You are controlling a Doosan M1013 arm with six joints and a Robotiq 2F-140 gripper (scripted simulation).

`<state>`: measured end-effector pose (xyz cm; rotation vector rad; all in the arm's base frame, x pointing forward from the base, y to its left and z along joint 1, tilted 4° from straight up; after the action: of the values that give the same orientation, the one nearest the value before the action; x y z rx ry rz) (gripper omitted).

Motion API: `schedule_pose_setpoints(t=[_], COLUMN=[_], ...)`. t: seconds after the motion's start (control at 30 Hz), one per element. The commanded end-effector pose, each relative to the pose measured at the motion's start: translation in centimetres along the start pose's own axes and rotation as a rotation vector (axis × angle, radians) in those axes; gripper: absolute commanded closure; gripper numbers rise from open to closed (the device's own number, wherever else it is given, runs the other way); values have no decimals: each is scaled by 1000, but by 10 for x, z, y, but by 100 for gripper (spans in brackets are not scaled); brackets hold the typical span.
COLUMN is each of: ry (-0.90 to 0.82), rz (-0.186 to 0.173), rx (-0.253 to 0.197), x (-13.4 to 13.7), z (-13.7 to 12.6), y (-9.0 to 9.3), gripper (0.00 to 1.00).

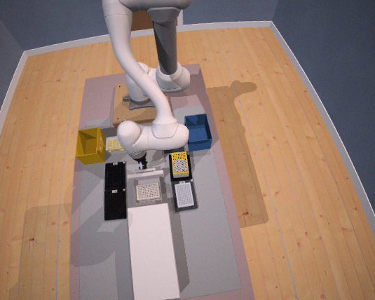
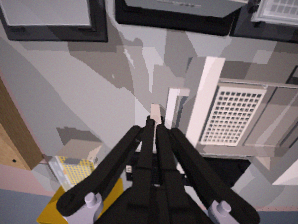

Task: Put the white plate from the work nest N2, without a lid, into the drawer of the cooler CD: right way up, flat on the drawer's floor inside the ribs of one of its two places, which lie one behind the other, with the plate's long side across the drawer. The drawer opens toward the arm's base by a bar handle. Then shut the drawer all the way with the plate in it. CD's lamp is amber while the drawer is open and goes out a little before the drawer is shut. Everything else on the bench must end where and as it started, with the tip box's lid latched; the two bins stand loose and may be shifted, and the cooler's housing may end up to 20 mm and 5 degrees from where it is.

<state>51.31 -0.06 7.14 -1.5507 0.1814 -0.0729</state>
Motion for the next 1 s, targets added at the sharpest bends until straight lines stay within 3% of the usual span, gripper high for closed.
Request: schedule_pose_setpoints(t=[0.0,0.97], ry=[0,0], rz=[0,0], rx=[0,0], x=[3,36], z=[1,6], y=[0,0], gripper=[100,100])
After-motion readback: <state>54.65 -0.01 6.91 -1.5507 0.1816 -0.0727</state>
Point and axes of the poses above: the point where the finger pads meet when closed, its own y axis out along the fingers, its own x axis across the jaws, z = x × y, the point moved 9 cm from there along -y, back along the fingers, and after that the axes turned 10 degrees about y, right-handed, at the moved point
